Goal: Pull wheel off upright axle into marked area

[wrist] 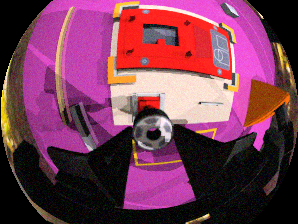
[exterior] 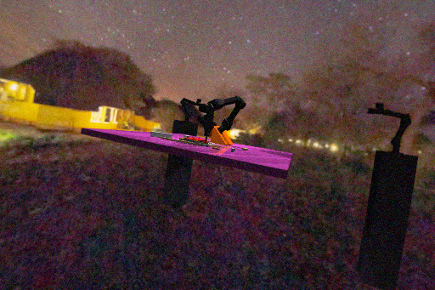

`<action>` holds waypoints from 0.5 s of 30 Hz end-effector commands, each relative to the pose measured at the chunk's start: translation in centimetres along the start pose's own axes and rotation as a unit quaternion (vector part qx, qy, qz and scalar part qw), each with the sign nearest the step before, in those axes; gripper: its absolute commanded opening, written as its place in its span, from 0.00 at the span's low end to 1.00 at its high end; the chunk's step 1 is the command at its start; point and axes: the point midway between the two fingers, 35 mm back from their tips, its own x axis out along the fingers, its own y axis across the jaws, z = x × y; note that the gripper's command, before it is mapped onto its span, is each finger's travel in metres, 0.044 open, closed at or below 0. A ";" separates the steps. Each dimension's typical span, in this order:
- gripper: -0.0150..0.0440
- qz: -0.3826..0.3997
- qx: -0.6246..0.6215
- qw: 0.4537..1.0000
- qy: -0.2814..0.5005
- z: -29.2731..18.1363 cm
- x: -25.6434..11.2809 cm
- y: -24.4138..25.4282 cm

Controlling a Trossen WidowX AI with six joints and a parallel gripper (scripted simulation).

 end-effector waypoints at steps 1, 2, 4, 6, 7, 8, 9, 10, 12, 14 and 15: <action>0.25 -0.001 -0.003 1.000 -0.002 0.0 -0.3 0.0; 0.25 -0.001 -0.003 1.000 -0.002 0.0 -0.5 0.0; 0.25 -0.001 -0.003 1.000 -0.002 0.0 -1.2 0.0; 0.25 -0.001 -0.003 1.000 -0.002 0.0 -2.2 0.0; 0.25 -0.001 -0.002 1.000 -0.002 0.1 -2.8 -0.1; 0.25 -0.001 -0.002 1.000 -0.002 0.1 -3.3 -0.1; 0.25 -0.001 -0.002 1.000 -0.002 0.1 -3.6 -0.2; 0.25 -0.001 -0.002 1.000 -0.002 0.1 -3.6 -0.2; 0.25 0.000 0.002 1.000 -0.001 -0.1 -2.9 -0.3; 0.25 0.000 0.002 1.000 -0.001 -0.8 -3.0 -0.6; 0.25 0.000 0.002 1.000 -0.001 -1.2 -3.0 -0.7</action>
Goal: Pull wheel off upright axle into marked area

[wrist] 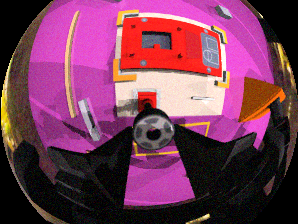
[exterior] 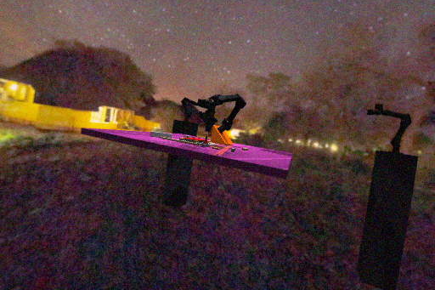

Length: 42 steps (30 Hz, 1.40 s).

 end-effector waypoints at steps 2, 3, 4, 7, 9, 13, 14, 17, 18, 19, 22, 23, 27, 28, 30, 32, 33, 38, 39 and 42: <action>0.25 -0.006 0.001 1.000 0.002 -1.8 0.2 -0.8; 0.25 -0.006 0.001 1.000 0.001 -2.1 0.2 -1.0; 0.25 -0.006 0.001 1.000 0.001 -2.5 0.1 -1.2; 0.25 -0.006 0.001 1.000 0.001 -3.6 0.0 -1.8; 0.25 -0.006 0.000 1.000 0.001 -4.4 -0.1 -2.2; 0.25 -0.006 0.000 1.000 0.001 -5.8 -0.2 -3.0; 0.25 -0.006 0.000 1.000 0.001 -6.1 -0.2 -3.3; 0.25 -0.007 -0.001 1.000 0.002 -7.1 -0.3 -4.0; 0.25 -0.007 -0.001 1.000 0.002 -7.4 -0.3 -4.2; 0.25 -0.007 -0.001 1.000 0.002 -7.8 -0.3 -4.4; 0.25 -0.007 -0.001 1.000 0.002 -8.7 -0.4 -5.2; 0.25 -0.007 -0.001 1.000 0.003 -9.0 -0.4 -5.5; 0.25 -0.007 -0.002 1.000 0.003 -9.4 -0.3 -5.9; 0.25 -0.007 -0.002 1.000 0.003 -9.4 -0.2 -5.9; 0.25 -0.007 -0.002 1.000 0.003 -9.4 0.3 -5.8; 0.25 -0.007 -0.002 1.000 0.003 -9.4 0.9 -5.9; 0.25 -0.007 -0.002 1.000 0.003 -9.5 1.3 -5.9; 0.25 -0.007 -0.002 1.000 0.003 -9.4 2.1 -5.8; 0.25 -0.007 -0.002 1.000 0.003 -9.4 2.5 -5.8; 0.25 -0.007 -0.002 1.000 0.002 -9.4 3.9 -5.7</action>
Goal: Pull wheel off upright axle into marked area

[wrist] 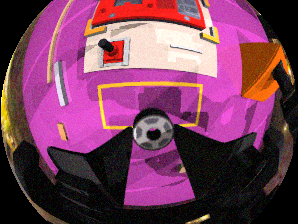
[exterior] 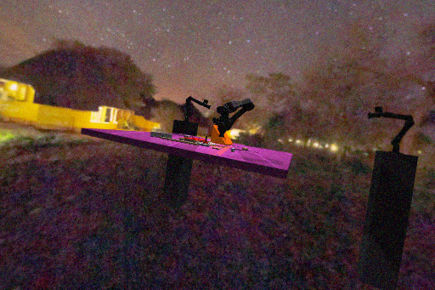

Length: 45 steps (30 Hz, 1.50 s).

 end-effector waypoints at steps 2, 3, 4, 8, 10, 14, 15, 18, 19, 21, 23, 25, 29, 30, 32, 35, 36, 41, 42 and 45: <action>0.25 -0.007 0.005 1.000 0.001 0.1 2.5 -0.2; 0.25 -0.006 0.005 1.000 0.001 0.1 3.0 -0.2; 0.25 -0.006 0.005 1.000 0.001 0.1 3.5 -0.2; 0.25 -0.006 0.005 1.000 0.003 0.0 5.7 -0.3; 0.25 -0.006 0.005 1.000 0.004 -0.1 6.7 -0.5; 0.25 -0.006 0.005 1.000 0.005 -0.2 7.5 -0.6; 0.25 -0.006 0.005 1.000 0.005 -0.2 7.5 -0.6; 0.39 -0.006 0.001 1.000 0.006 -0.3 7.1 -0.5; 0.43 -0.006 0.001 1.000 0.006 -0.3 7.1 -0.5; 0.52 -0.006 0.001 1.000 0.006 -0.3 7.1 -0.5; 0.61 -0.006 0.001 1.000 0.006 -0.3 7.1 -0.5; 0.70 -0.006 0.001 1.000 0.006 -0.3 7.1 -0.5; 0.76 -0.006 0.002 1.000 0.004 -0.2 5.1 -0.3; 0.76 -0.006 0.003 1.000 0.004 -0.2 4.2 -0.3; 0.76 -0.006 0.004 1.000 0.003 -0.2 2.1 -0.3; 0.76 -0.006 0.005 1.000 0.003 -0.2 1.1 -0.4; 0.76 -0.006 0.005 1.000 0.003 -0.2 1.1 -0.4; 0.99 -0.005 0.009 1.000 -0.005 2.4 -1.4 -4.1; 1.00 -0.006 0.009 1.000 -0.004 2.9 -2.0 -5.3; 1.00 -0.009 0.008 1.000 0.001 3.7 -3.4 -8.2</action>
